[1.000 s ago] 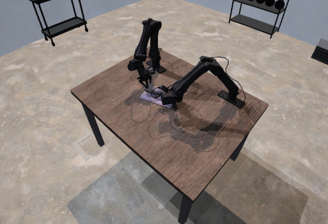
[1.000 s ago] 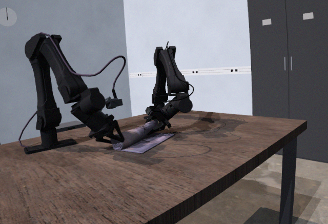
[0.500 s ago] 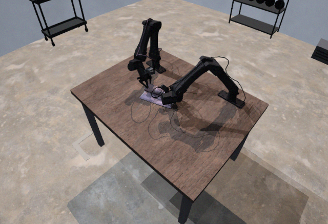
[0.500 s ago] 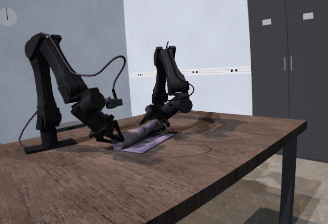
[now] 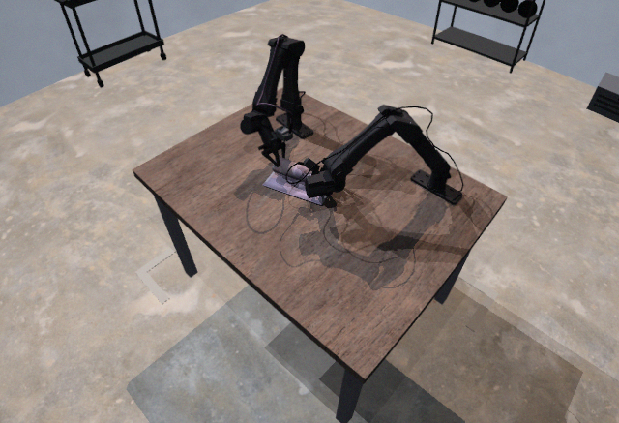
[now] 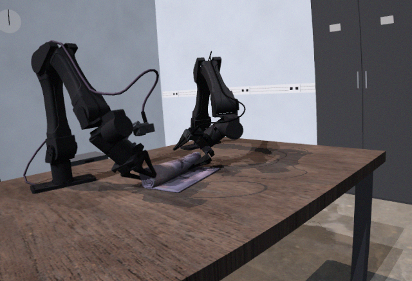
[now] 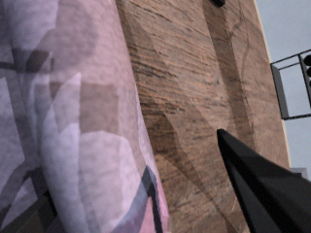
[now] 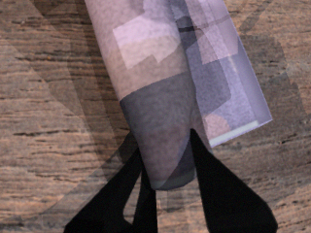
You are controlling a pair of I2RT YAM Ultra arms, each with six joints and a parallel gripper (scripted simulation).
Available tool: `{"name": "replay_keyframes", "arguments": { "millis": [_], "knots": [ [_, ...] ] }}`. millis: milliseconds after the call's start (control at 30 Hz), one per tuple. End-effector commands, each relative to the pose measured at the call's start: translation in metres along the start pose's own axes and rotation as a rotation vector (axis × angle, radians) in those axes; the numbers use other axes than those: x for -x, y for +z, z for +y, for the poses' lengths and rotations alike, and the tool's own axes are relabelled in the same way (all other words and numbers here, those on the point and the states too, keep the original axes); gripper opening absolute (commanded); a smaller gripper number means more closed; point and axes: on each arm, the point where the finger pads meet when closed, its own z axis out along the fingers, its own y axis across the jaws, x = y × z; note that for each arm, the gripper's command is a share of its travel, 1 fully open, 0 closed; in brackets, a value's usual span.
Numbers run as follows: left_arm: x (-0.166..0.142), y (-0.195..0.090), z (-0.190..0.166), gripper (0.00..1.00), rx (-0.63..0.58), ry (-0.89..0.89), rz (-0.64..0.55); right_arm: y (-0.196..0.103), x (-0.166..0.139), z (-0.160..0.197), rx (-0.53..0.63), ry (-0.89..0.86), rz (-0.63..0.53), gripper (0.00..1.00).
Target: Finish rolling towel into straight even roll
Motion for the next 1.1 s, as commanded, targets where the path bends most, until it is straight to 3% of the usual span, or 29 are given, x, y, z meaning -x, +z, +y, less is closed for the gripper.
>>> {"name": "replay_keyframes", "arguments": {
  "millis": [0,333,600,767,1067],
  "knots": [
    [0.007,-0.021,0.005,0.85,0.043,0.031,-0.007,0.001,0.005,0.001,0.038,0.032,-0.014,0.36],
    [0.007,-0.07,0.003,0.85,0.043,0.031,-0.007,0.0,0.006,0.0,0.194,0.158,-0.009,0.36],
    [0.008,-0.07,0.001,0.87,0.079,0.059,-0.008,-0.002,0.007,-0.001,0.327,0.266,-0.005,0.36],
    [0.011,-0.064,-0.004,0.89,0.205,0.16,-0.013,-0.003,0.008,-0.001,0.448,0.365,-0.001,0.36],
    [0.019,-0.046,-0.017,0.92,0.54,0.429,-0.023,-0.005,0.01,-0.002,0.66,0.537,0.005,0.36]
  ]
}}
